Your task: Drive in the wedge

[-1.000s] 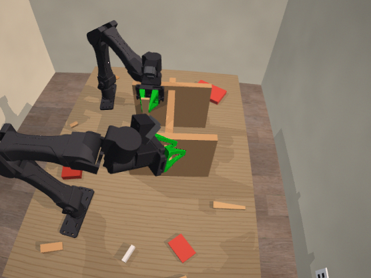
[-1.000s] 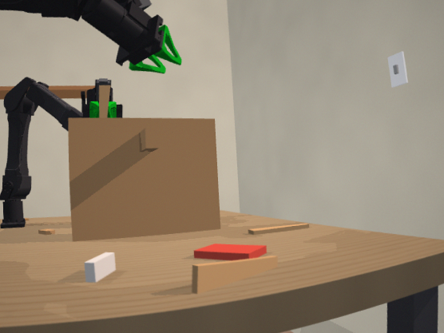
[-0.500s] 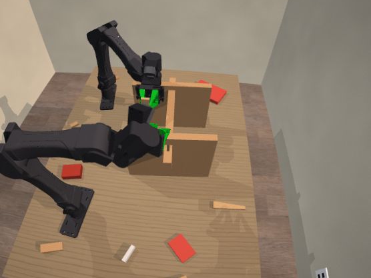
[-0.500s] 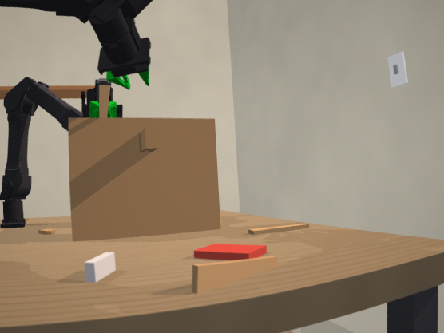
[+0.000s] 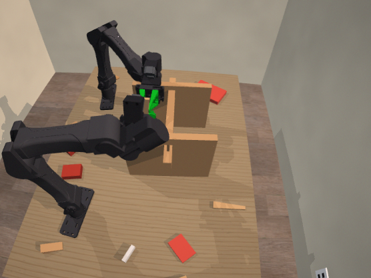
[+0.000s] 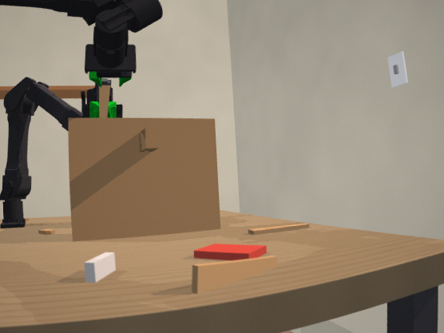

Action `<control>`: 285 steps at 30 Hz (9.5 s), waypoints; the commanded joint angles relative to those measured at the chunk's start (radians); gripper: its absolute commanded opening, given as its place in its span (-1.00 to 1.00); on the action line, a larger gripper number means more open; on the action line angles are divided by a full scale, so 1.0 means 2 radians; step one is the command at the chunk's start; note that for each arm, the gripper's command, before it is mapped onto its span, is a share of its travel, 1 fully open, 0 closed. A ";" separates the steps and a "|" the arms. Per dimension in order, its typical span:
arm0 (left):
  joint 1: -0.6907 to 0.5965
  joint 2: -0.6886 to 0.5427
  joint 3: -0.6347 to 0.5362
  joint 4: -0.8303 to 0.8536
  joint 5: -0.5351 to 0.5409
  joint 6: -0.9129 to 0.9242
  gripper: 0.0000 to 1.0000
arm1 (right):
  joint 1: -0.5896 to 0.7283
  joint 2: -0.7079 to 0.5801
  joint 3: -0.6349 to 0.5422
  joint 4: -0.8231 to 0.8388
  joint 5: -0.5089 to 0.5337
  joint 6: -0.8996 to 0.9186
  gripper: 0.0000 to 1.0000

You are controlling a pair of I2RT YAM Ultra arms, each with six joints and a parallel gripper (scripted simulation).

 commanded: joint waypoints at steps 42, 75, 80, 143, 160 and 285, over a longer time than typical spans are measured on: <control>0.005 -0.021 0.009 -0.001 0.003 0.002 -0.97 | 0.040 -0.020 -0.013 0.041 -0.001 0.034 -0.16; 0.005 -0.021 0.009 -0.001 0.003 0.002 -0.97 | 0.079 -0.027 -0.050 0.136 0.026 0.108 -0.16; 0.005 -0.021 0.009 -0.001 0.003 0.002 -0.97 | 0.087 -0.028 -0.051 0.153 0.032 0.121 -0.16; 0.024 -0.028 -0.018 -0.003 0.023 0.005 -0.16 | 0.085 -0.014 -0.041 0.162 0.035 0.130 -0.97; 0.054 -0.046 -0.029 -0.004 0.052 0.009 -0.16 | 0.085 -0.014 -0.041 0.162 0.035 0.130 -0.97; 0.360 -0.310 0.040 -0.318 -0.502 0.013 -0.16 | 0.135 -0.073 -0.032 0.140 0.159 0.215 -0.97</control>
